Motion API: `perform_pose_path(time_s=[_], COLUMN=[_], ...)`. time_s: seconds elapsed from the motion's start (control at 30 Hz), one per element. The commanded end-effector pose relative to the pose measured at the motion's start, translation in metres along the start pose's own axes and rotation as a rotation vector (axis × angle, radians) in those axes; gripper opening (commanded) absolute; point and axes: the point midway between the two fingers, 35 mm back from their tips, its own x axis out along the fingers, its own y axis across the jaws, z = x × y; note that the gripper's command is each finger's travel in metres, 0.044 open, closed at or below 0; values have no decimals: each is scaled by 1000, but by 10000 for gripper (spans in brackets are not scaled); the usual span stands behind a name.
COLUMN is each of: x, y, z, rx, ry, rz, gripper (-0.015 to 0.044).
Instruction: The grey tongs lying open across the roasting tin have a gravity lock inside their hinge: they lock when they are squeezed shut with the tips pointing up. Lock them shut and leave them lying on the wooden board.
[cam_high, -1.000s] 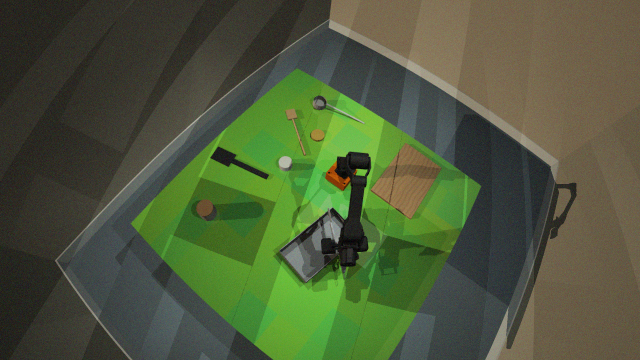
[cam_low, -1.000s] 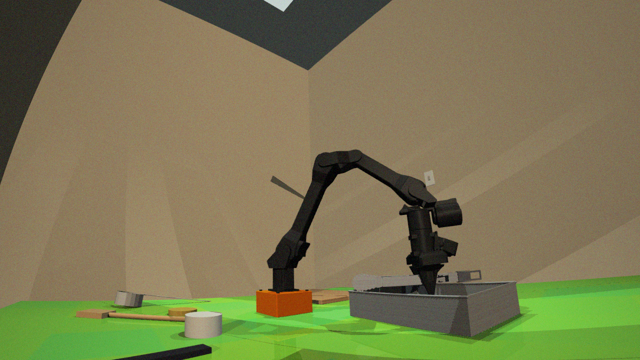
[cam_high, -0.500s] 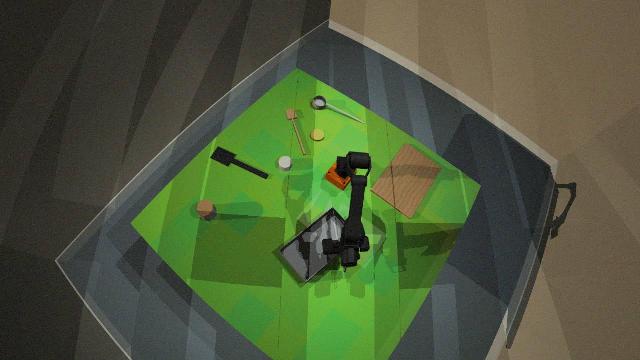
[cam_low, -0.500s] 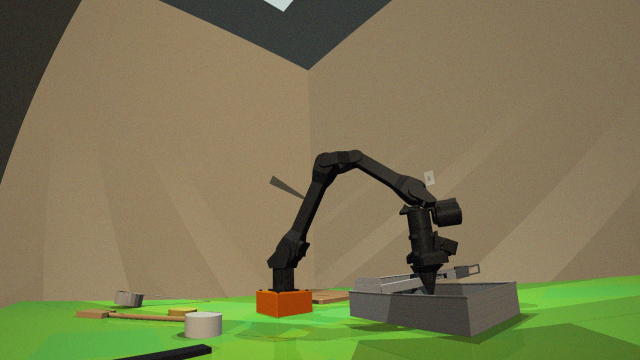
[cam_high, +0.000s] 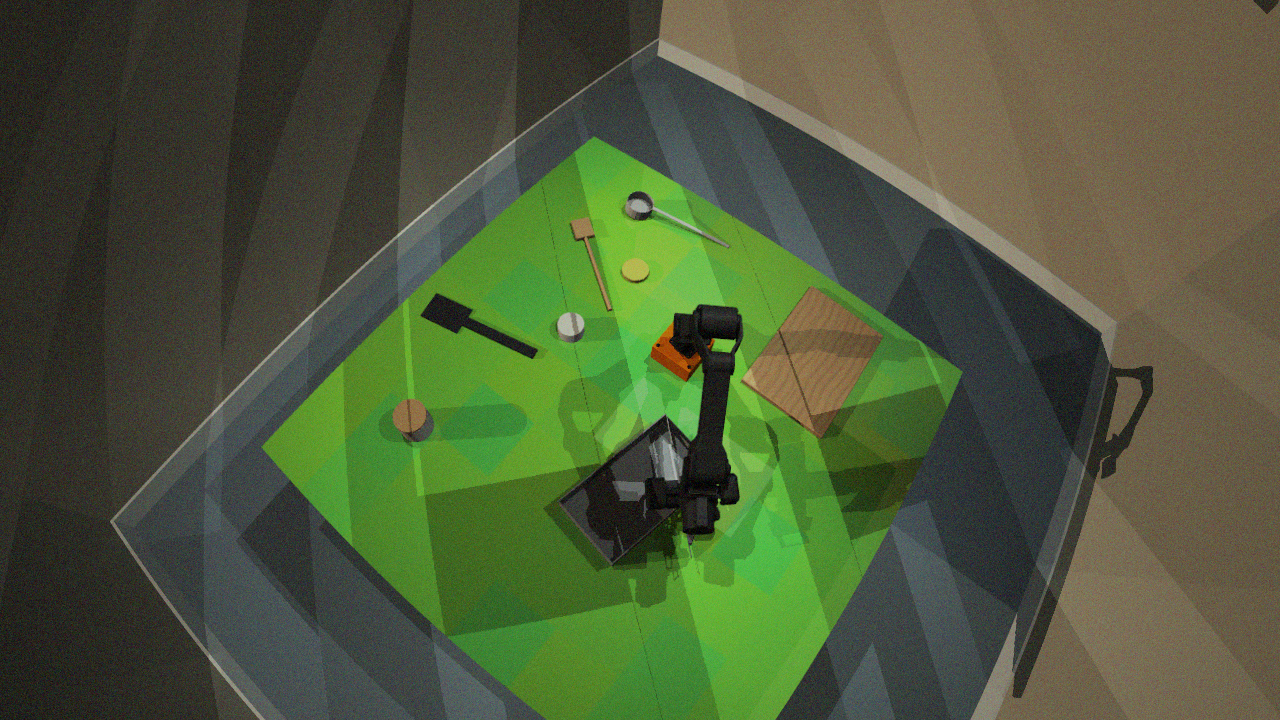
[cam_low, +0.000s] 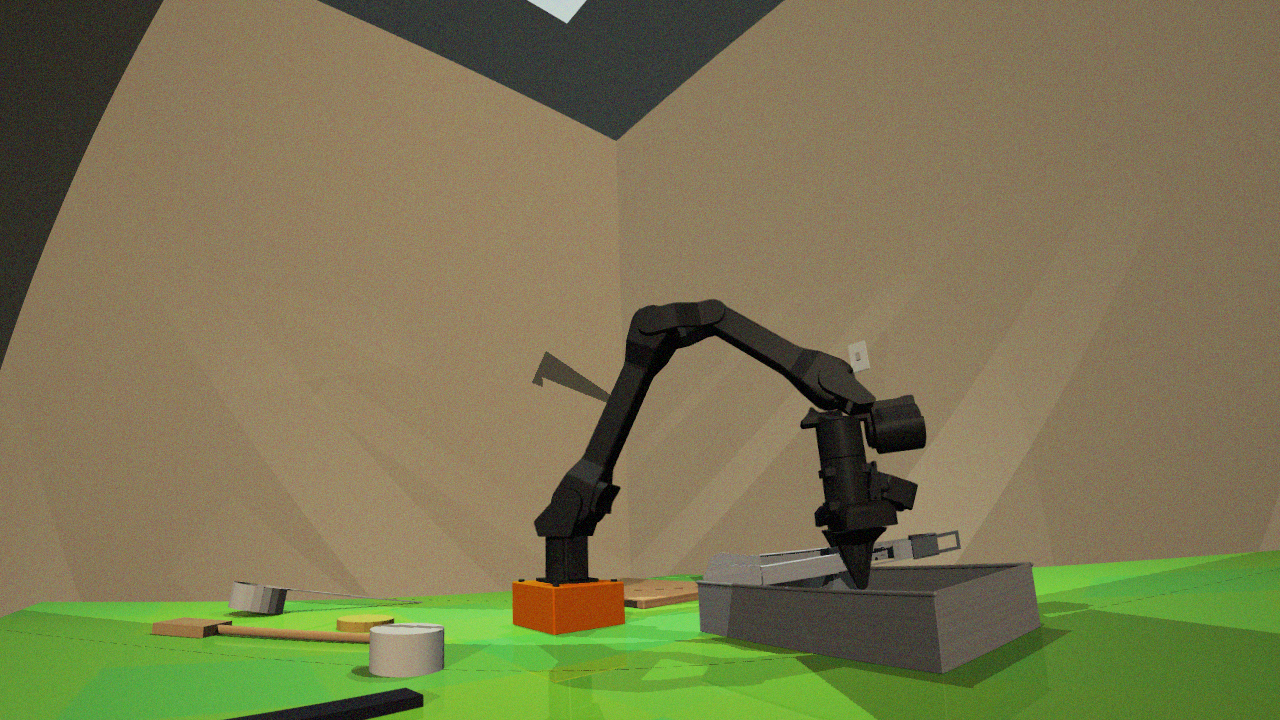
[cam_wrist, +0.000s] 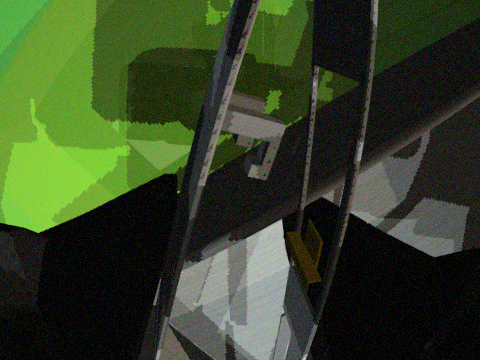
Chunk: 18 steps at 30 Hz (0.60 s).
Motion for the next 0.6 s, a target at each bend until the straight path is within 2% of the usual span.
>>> perform_pose_path(time_s=[0.0,0.17,0.23,0.57], x=[-28,-100,-117,-122], y=[-7,2,5,5], z=[1,5,3,3], rx=[3,6,6,7], ry=[19,23,24,24], rz=[-31,-31,-32,-32], gripper=[-141,-150,-150,-150])
